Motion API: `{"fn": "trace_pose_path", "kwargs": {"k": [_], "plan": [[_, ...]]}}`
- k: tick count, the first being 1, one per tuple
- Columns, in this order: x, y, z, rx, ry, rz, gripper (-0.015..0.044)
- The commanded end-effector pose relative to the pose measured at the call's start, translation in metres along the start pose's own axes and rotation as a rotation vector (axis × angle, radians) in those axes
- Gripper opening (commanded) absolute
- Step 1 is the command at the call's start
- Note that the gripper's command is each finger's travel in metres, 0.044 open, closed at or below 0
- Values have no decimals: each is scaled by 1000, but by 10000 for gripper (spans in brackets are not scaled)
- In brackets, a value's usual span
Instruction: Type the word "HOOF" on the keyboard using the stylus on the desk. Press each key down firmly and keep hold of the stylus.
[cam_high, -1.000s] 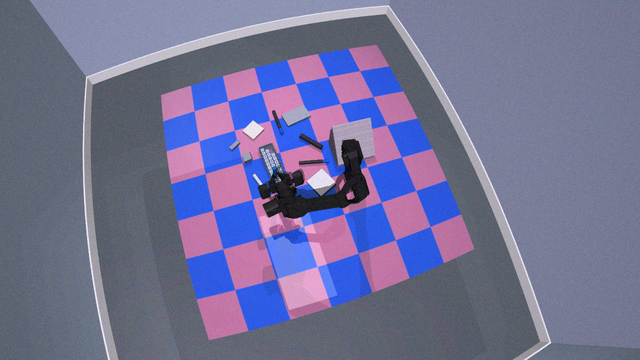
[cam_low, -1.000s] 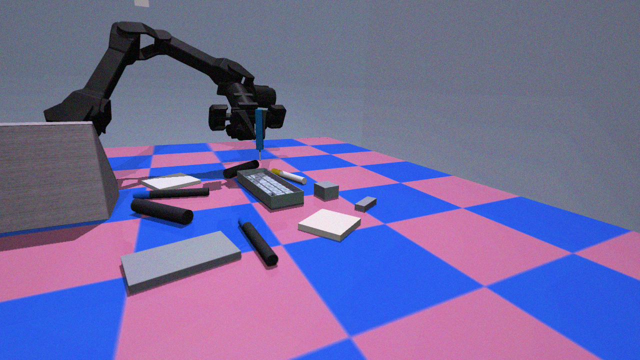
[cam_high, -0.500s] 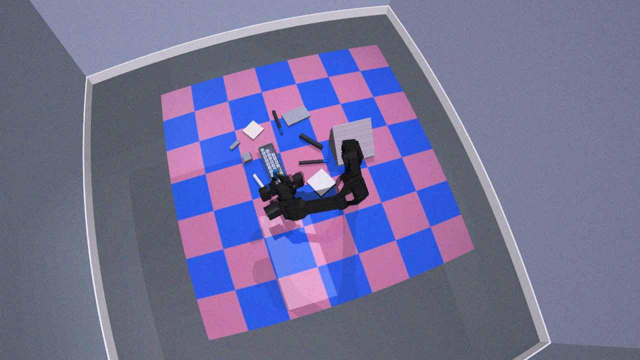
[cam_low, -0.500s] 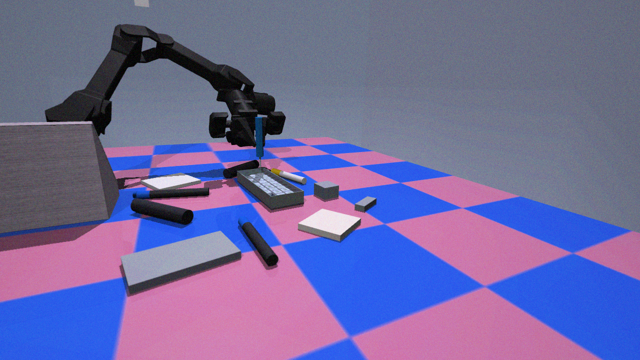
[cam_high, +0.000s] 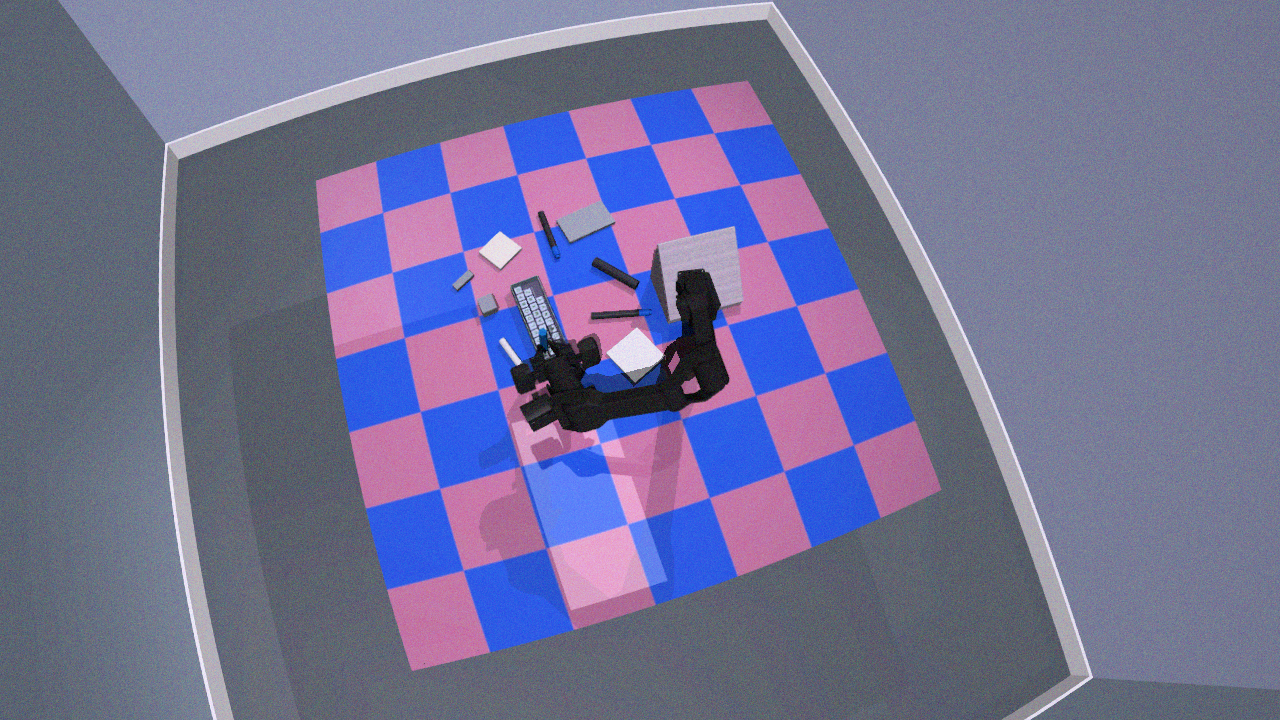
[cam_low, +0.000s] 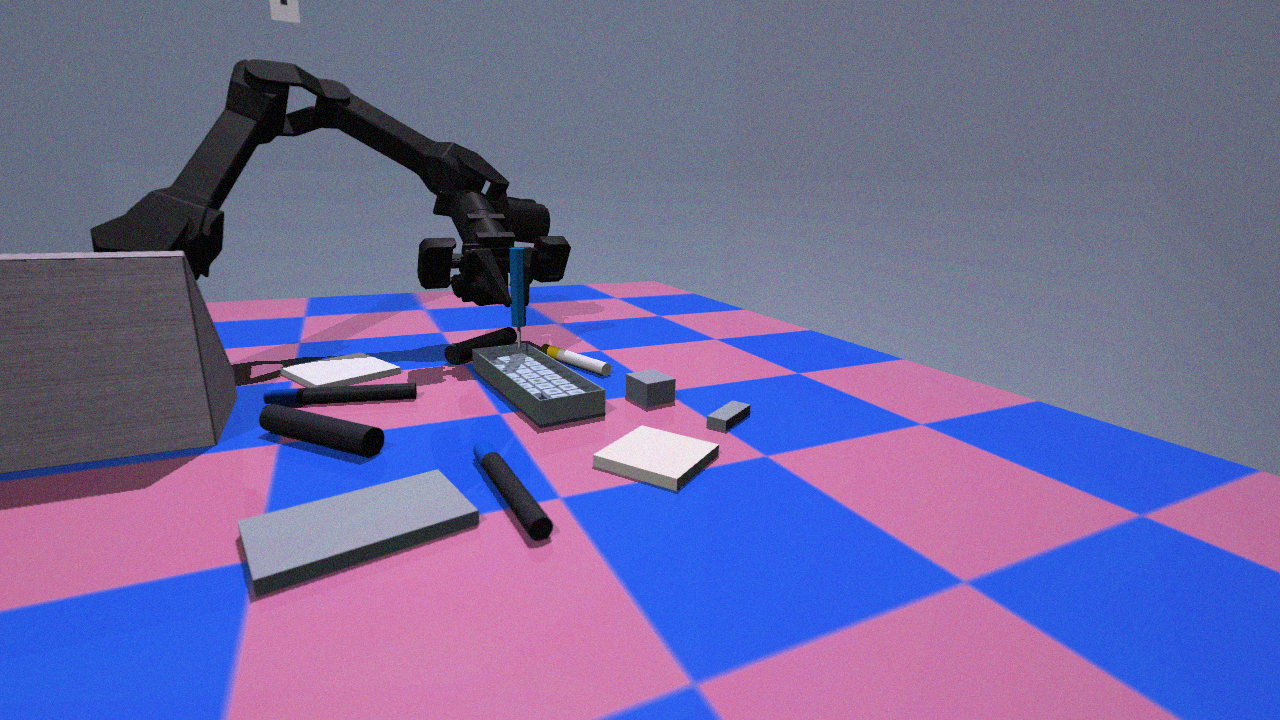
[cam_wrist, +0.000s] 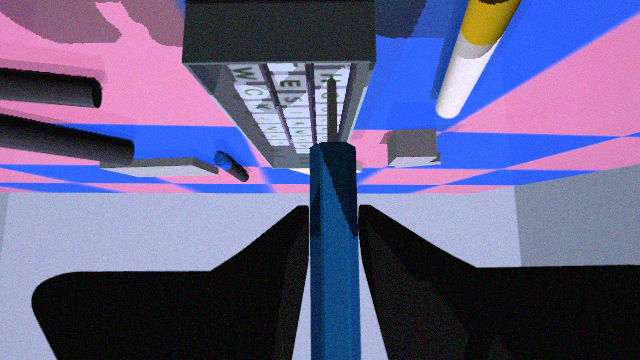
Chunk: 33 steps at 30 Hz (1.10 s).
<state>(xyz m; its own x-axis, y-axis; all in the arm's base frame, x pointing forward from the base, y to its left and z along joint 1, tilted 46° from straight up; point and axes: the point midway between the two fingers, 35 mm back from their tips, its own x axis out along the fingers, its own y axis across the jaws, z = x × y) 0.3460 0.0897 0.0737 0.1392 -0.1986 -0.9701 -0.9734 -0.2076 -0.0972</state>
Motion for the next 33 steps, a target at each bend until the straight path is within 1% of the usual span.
{"fn": "trace_pose_path", "kwargs": {"k": [1, 33], "plan": [[3, 1, 2, 4, 7, 4, 81], [8, 1, 11, 4, 6, 4, 81]]}}
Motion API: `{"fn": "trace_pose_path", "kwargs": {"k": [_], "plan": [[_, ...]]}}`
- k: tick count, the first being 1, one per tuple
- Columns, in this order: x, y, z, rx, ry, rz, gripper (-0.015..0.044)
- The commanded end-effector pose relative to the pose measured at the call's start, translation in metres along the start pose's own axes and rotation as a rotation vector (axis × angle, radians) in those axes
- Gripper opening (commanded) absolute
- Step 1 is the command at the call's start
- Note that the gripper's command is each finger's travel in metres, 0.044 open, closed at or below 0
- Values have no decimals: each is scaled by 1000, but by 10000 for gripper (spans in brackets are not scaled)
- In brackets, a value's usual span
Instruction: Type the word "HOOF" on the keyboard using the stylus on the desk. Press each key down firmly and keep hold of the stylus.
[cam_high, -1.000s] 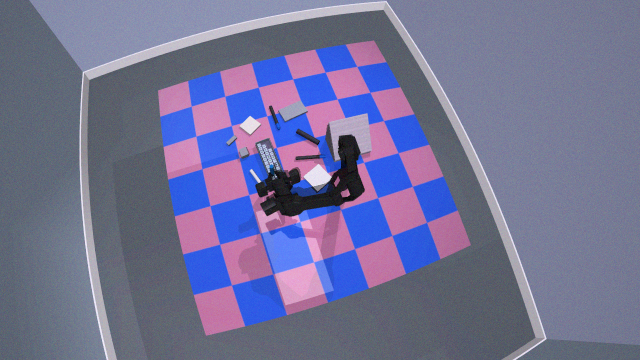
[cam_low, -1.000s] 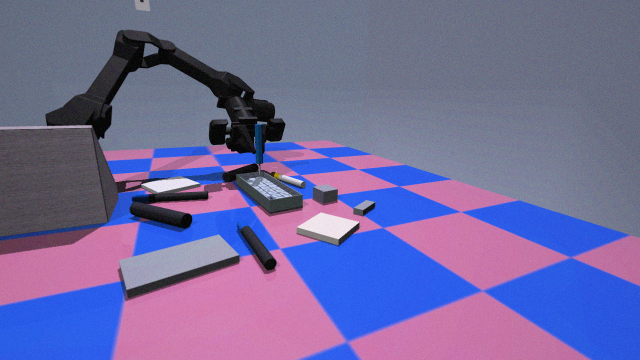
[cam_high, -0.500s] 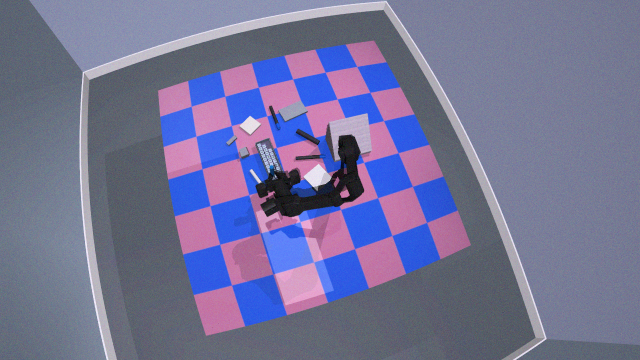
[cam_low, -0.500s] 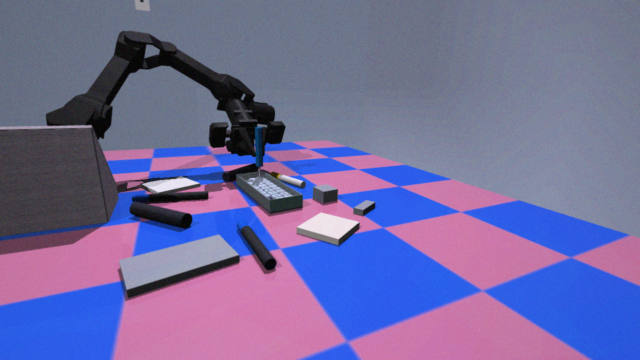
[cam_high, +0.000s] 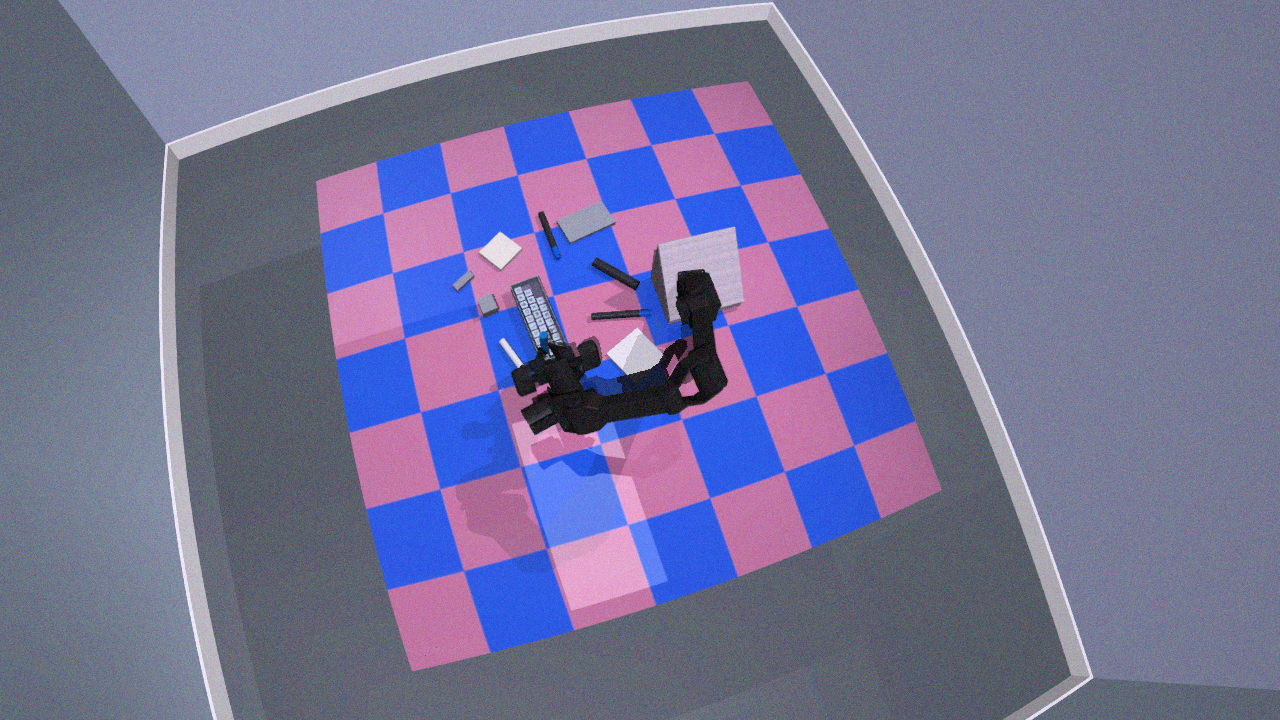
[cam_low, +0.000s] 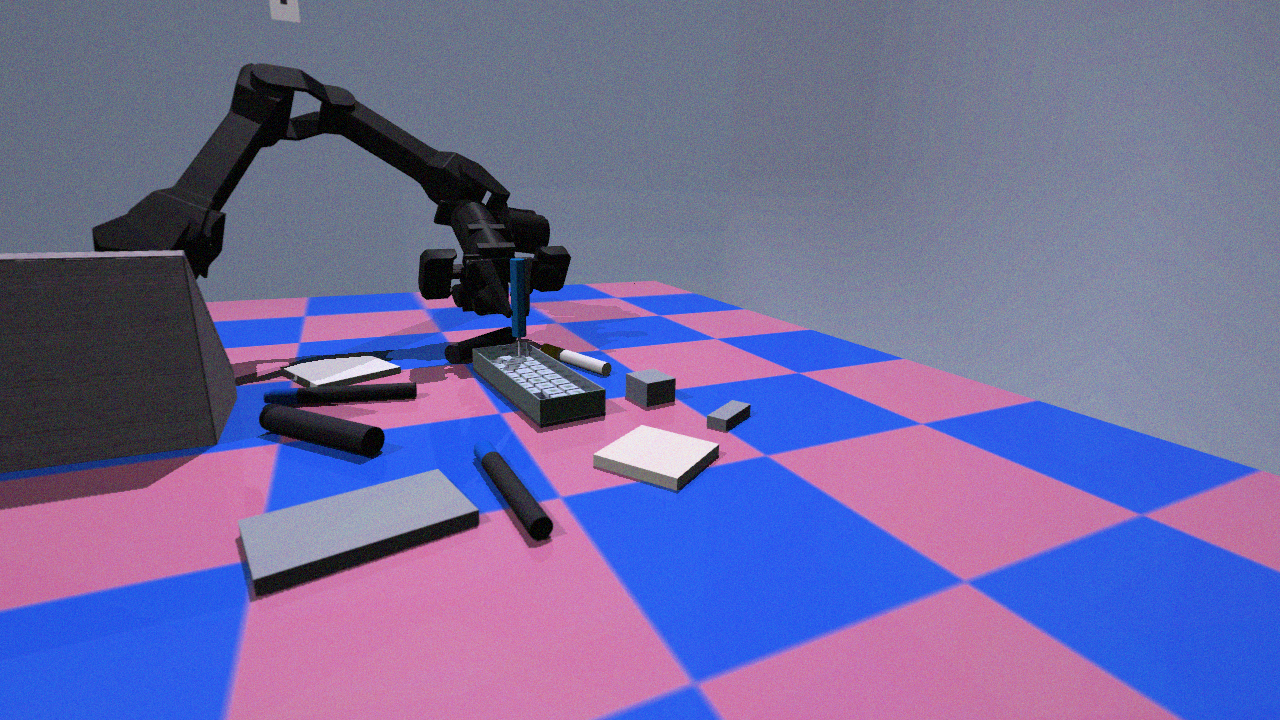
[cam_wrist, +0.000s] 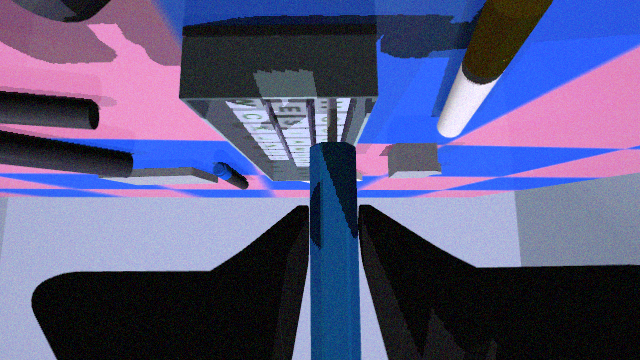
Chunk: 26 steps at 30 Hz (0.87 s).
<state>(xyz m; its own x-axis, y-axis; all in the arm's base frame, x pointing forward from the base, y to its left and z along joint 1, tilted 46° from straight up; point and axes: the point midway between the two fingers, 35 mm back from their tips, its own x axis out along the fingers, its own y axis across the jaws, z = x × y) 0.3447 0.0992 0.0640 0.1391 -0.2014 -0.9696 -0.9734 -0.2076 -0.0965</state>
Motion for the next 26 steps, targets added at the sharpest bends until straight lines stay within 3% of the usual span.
{"fn": "trace_pose_path", "kwargs": {"k": [1, 14, 26], "plan": [[1, 1, 0, 4, 3, 3, 81], [-18, 1, -32, 4, 5, 3, 81], [-16, 2, -31, 9, 2, 7, 81]]}}
